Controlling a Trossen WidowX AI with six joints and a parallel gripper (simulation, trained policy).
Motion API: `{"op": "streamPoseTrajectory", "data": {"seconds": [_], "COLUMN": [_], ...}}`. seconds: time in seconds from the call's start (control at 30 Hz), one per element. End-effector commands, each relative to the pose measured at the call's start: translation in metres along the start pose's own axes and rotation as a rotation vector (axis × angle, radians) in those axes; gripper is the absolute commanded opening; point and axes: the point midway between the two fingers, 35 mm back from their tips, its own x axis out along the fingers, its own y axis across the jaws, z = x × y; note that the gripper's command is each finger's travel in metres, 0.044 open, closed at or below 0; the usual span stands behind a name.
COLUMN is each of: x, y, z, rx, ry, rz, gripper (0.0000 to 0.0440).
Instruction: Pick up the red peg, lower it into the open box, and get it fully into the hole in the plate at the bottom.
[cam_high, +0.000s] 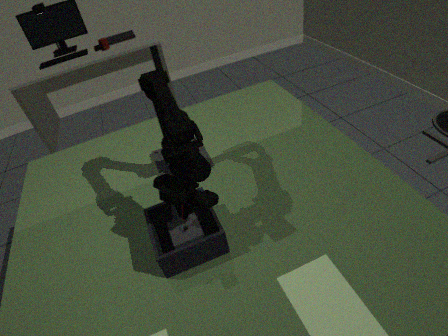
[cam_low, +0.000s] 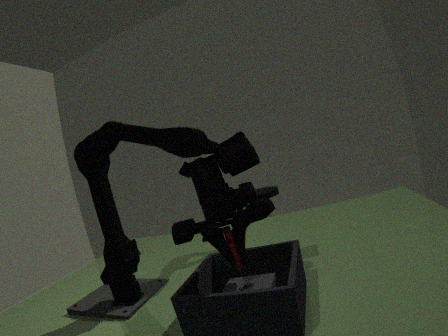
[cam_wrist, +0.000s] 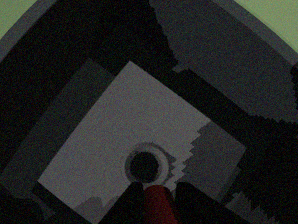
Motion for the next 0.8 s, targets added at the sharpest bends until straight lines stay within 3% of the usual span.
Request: {"op": "streamPoseTrajectory", "data": {"seconds": [0.0, 0.4, 0.5, 0.67, 0.77], "x": [0.009, 0.036, 0.041, 0.047, 0.046], "y": [-0.001, 0.000, 0.000, -0.001, 0.002], "z": [0.000, -0.001, -0.003, -0.002, 0.002], "rx": [-0.030, -0.155, -0.179, -0.192, -0.223], "ry": [0.022, 0.082, 0.100, 0.131, 0.133], "rz": [0.001, 0.027, 0.030, 0.029, 0.040], "gripper": [0.0003, 0.0003, 0.0042, 0.0157, 0.0166]}}
